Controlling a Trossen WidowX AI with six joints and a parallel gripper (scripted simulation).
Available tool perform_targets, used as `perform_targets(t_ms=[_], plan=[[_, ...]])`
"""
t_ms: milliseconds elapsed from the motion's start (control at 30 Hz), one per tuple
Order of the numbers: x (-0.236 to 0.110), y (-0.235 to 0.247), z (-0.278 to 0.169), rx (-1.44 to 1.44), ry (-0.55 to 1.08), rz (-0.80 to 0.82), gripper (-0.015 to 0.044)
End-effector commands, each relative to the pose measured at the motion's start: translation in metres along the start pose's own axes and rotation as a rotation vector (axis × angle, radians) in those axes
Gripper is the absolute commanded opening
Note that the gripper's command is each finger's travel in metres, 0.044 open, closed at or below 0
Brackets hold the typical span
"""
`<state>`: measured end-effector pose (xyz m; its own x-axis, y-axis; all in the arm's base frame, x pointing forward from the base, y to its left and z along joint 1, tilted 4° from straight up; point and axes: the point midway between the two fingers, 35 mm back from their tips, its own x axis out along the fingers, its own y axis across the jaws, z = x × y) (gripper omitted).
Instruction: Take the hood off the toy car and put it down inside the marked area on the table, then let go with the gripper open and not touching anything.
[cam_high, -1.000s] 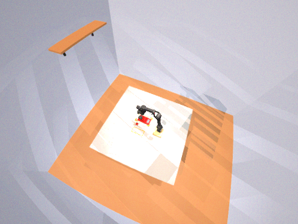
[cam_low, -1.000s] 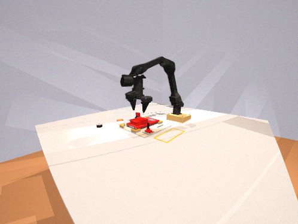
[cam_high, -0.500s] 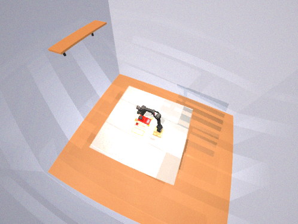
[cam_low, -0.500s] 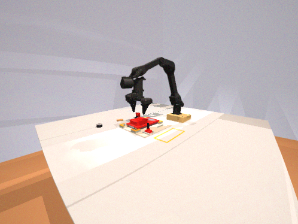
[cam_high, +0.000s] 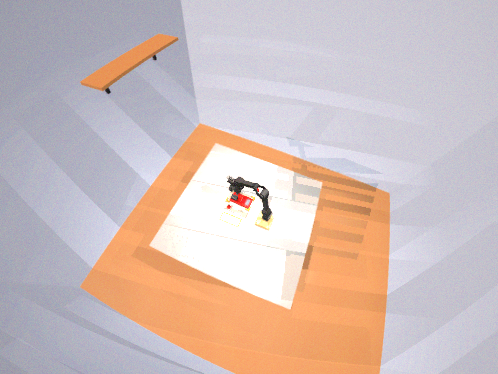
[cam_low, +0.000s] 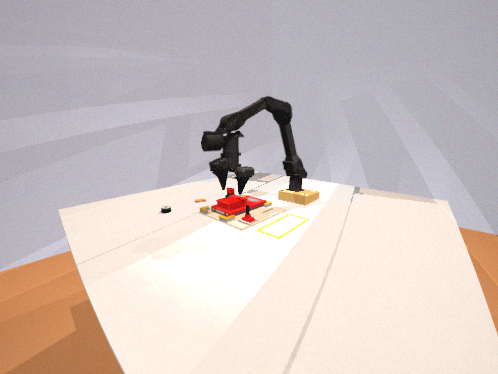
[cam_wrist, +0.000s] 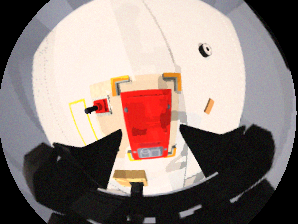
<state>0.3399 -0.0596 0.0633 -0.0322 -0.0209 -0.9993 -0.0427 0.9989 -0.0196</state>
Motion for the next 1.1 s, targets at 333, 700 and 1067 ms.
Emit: perform_targets(t_ms=[333,700,1067], plan=[[0.010,0.001,0.000,0.004,-0.002,0.004,0.0440],[0.018,0.002,0.000,0.004,-0.002,0.004,0.0440],[0.024,0.002,0.000,0.004,-0.002,0.004,0.0440]])
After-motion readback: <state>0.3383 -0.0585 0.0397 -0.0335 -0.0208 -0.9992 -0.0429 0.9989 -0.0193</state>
